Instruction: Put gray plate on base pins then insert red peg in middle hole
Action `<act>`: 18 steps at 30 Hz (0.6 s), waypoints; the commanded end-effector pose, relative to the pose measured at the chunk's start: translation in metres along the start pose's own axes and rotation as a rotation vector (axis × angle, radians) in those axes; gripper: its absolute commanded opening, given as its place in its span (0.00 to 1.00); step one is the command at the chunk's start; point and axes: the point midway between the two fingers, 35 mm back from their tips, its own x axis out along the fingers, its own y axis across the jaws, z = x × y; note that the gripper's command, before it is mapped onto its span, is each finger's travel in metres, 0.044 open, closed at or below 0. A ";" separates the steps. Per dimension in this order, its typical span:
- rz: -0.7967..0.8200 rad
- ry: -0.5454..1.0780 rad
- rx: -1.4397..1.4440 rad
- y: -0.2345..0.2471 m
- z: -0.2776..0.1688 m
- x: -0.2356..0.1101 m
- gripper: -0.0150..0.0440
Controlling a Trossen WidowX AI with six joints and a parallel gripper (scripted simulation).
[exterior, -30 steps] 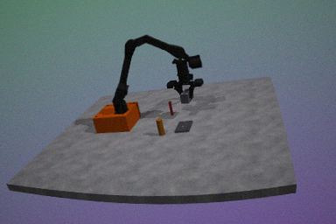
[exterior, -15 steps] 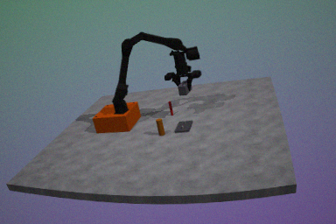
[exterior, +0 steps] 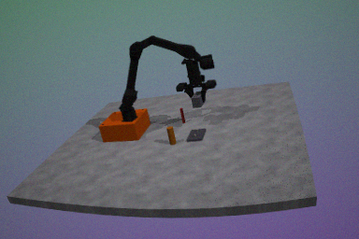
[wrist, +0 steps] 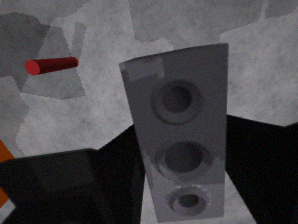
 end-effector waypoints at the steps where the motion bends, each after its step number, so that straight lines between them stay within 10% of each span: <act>1: 0.003 0.004 -0.010 -0.001 -0.011 0.006 0.25; 18: 0.003 0.007 -0.055 -0.004 -0.060 0.032 0.25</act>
